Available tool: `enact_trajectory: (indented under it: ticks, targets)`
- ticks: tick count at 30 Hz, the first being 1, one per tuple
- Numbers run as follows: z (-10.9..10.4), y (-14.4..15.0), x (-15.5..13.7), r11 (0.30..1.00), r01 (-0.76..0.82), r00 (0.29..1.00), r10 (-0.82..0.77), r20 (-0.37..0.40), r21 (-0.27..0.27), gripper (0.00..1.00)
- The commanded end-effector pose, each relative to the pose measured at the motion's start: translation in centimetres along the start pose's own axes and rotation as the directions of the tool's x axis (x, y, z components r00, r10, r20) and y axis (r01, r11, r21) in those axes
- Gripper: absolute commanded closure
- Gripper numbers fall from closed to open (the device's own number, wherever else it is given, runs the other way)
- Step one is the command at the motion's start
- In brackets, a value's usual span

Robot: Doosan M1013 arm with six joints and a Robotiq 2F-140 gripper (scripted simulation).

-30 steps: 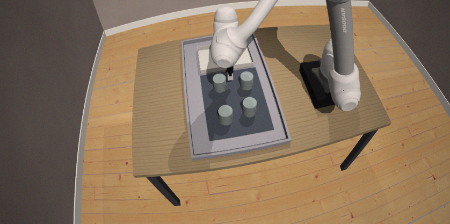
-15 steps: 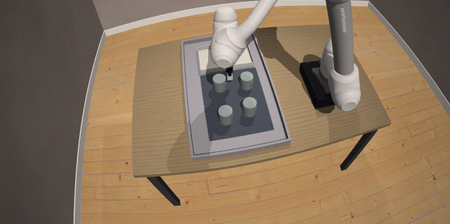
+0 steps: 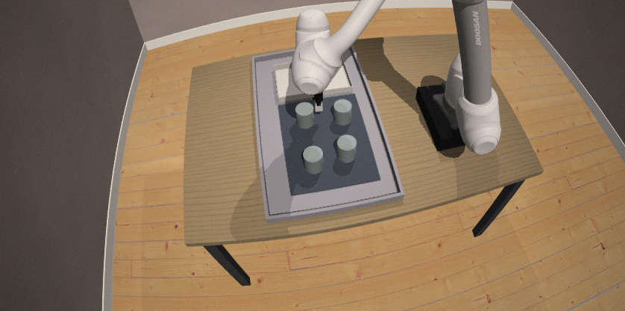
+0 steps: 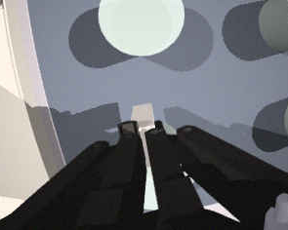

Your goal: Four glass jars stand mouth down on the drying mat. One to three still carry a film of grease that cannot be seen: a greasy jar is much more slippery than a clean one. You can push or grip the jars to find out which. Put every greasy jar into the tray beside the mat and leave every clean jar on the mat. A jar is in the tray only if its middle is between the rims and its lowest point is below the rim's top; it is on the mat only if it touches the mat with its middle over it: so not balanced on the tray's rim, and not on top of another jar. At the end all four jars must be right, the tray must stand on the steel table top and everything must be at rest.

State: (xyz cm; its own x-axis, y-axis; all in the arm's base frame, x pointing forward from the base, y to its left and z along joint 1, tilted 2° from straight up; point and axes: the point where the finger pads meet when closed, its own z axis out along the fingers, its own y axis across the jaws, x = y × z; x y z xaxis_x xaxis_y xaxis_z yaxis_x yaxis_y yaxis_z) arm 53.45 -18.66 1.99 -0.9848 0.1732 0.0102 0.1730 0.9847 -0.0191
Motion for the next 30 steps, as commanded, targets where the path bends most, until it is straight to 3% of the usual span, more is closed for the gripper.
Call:
enact_trajectory:
  ticks: [1,30]
  targets:
    - [-0.02,-0.1,-0.13,1.0,0.012,1.0,-0.012,-0.003,0.005,1.0]
    - [-0.02,-0.09,-0.47,1.0,0.012,1.0,-0.012,-0.003,0.005,1.0]
